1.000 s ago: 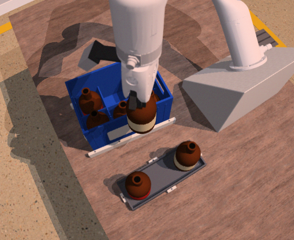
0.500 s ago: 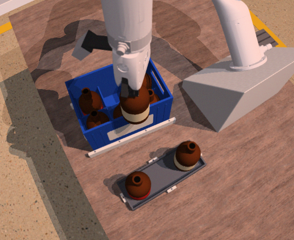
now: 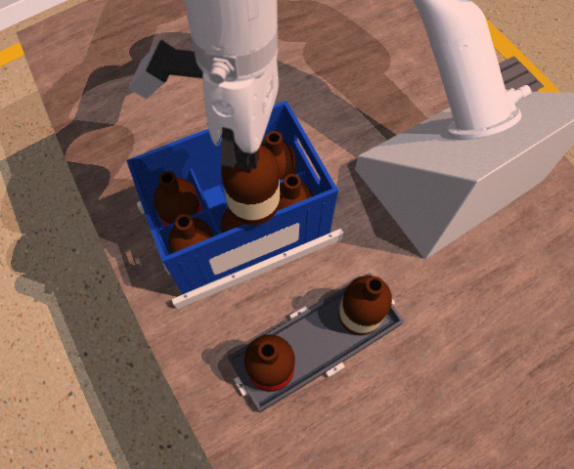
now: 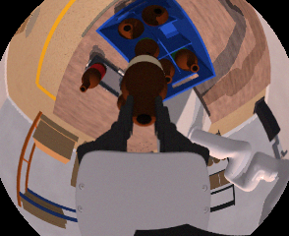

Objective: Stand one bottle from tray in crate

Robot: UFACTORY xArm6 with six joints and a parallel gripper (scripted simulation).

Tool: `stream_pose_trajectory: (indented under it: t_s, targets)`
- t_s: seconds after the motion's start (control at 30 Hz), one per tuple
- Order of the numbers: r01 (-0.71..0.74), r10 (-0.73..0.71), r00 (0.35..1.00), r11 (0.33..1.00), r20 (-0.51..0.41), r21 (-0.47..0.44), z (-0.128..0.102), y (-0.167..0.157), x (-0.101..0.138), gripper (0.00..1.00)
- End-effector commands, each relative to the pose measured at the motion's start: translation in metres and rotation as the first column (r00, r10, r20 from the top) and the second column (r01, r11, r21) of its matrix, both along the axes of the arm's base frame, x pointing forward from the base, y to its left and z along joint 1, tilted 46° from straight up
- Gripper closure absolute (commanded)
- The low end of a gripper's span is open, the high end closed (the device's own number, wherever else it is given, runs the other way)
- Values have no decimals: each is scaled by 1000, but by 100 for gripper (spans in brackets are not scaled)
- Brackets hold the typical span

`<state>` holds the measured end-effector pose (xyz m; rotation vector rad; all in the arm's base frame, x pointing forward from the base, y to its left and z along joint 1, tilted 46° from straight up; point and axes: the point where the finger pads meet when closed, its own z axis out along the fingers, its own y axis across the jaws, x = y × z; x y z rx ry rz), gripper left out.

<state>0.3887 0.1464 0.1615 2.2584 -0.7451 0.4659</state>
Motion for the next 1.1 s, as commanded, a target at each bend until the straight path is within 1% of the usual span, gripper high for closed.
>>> stream_pose_trajectory:
  t_s: [0.0,0.77,1.07]
  targets:
    - [-2,2,1000,1000,3,3,11,-8,2,100]
    - [-2,2,1000,1000,3,3,44,-39,6,100]
    - [-2,2,1000,1000,3,3,53,-48,8,100]
